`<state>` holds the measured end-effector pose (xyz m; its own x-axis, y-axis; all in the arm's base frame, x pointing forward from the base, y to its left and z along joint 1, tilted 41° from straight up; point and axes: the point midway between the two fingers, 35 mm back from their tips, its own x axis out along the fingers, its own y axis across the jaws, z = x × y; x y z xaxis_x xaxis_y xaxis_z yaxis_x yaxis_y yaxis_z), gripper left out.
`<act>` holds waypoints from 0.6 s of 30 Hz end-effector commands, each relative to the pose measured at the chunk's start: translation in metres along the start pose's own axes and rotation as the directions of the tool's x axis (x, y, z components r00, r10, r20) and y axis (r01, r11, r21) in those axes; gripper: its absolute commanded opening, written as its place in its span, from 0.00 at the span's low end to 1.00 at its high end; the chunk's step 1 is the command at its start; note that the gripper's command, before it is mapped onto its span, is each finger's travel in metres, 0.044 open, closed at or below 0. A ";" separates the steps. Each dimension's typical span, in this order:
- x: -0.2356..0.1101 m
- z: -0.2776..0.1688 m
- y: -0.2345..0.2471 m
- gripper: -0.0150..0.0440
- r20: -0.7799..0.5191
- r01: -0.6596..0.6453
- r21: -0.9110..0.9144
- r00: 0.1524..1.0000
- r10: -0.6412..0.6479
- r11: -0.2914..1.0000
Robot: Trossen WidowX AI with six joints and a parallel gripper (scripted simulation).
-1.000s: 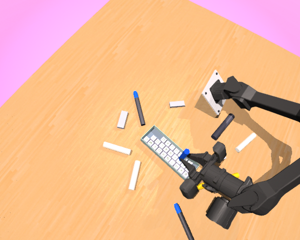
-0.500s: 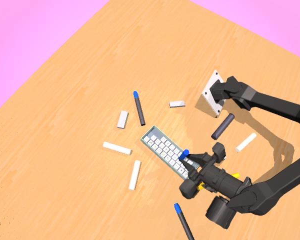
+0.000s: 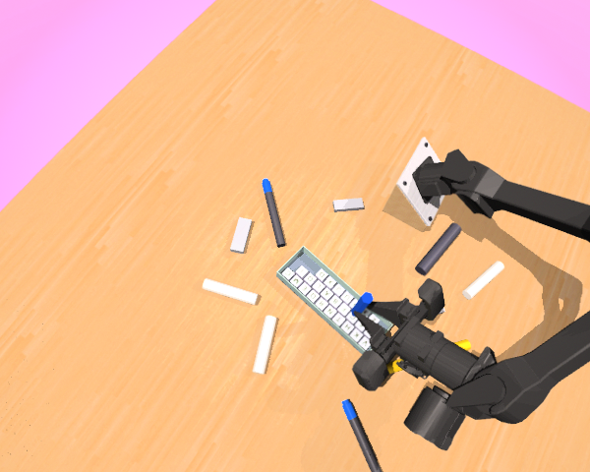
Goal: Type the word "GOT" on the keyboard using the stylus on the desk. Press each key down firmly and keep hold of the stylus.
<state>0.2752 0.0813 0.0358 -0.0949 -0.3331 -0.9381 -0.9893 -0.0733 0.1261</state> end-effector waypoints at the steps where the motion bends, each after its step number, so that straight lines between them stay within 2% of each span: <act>1: -0.010 -0.016 -0.001 0.39 0.003 0.003 0.003 1.000 -0.003 1.000; 5: -0.017 -0.029 -0.001 0.39 0.002 0.003 0.003 1.000 -0.003 1.000; 18: -0.015 -0.026 0.000 0.39 0.005 0.001 0.006 1.000 -0.001 1.000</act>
<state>0.2795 0.0616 0.0589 -0.0947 -0.3282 -0.9398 -0.9900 -0.0682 0.1236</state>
